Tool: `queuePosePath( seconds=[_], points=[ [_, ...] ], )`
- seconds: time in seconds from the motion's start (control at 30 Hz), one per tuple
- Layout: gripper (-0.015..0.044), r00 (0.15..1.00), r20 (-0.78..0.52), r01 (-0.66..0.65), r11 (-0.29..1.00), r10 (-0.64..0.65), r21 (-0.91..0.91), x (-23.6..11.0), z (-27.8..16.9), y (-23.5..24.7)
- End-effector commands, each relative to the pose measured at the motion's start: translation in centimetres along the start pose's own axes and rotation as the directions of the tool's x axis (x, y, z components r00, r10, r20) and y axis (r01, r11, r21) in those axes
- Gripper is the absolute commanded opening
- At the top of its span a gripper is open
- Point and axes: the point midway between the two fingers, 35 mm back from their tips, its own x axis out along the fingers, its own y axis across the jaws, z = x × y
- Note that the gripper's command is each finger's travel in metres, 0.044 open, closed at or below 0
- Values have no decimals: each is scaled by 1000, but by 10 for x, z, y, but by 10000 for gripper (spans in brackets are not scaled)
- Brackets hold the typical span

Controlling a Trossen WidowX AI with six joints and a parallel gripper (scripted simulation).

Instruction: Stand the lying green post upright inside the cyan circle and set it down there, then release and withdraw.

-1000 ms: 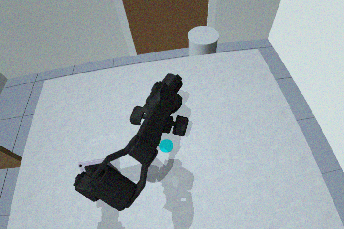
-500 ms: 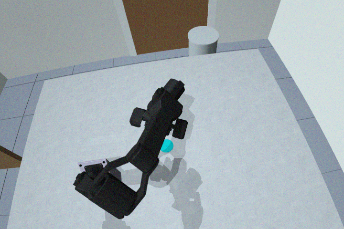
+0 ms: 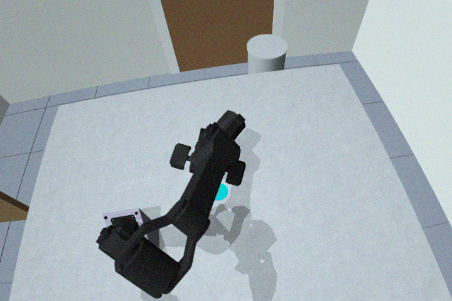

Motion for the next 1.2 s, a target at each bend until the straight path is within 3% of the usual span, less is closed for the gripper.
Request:
queuePosePath(
  seconds=[0.0, 1.17],
  points=[
    [23, 999, 29, -18, 1000, 18, -1, 0, -1, 1],
    [23, 971, 204, -122, 992, 124, -22, 13, -3, 6]
  ],
)
